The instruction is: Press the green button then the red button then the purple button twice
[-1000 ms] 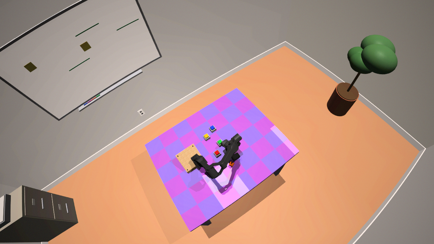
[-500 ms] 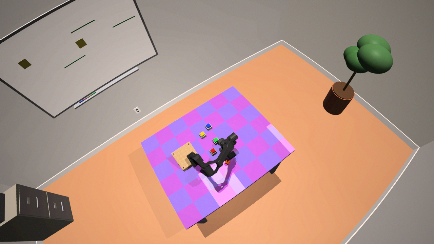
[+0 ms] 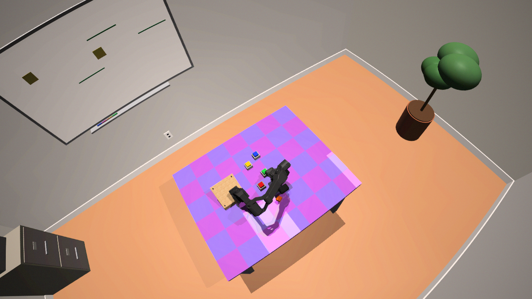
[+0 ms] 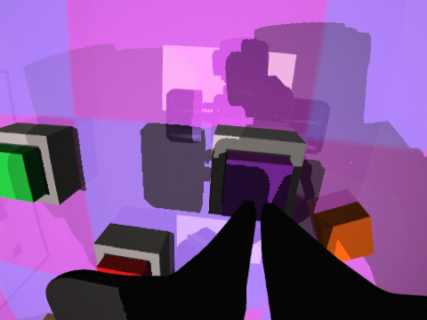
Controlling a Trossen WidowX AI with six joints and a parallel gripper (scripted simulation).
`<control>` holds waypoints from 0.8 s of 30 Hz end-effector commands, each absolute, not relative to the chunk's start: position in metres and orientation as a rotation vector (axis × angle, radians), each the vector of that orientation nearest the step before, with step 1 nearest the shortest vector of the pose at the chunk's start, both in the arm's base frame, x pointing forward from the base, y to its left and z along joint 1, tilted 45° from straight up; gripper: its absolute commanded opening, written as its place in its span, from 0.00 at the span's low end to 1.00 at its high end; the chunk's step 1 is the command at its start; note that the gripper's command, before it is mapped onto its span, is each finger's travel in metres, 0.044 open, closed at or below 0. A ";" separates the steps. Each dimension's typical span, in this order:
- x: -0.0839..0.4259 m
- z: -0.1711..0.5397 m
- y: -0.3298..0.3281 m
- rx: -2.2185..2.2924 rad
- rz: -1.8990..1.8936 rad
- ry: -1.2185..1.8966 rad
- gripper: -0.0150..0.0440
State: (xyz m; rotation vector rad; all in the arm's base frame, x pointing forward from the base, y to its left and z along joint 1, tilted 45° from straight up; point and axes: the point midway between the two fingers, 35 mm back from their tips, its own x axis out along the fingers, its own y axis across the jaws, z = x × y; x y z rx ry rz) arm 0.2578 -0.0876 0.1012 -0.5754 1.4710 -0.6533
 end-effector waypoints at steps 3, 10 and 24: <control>0.271 0.098 -0.063 -0.557 -0.636 1.470 0.42; 0.304 0.045 0.035 -0.527 -0.585 1.478 0.73; 0.257 -0.071 0.191 -0.549 -0.637 1.476 0.93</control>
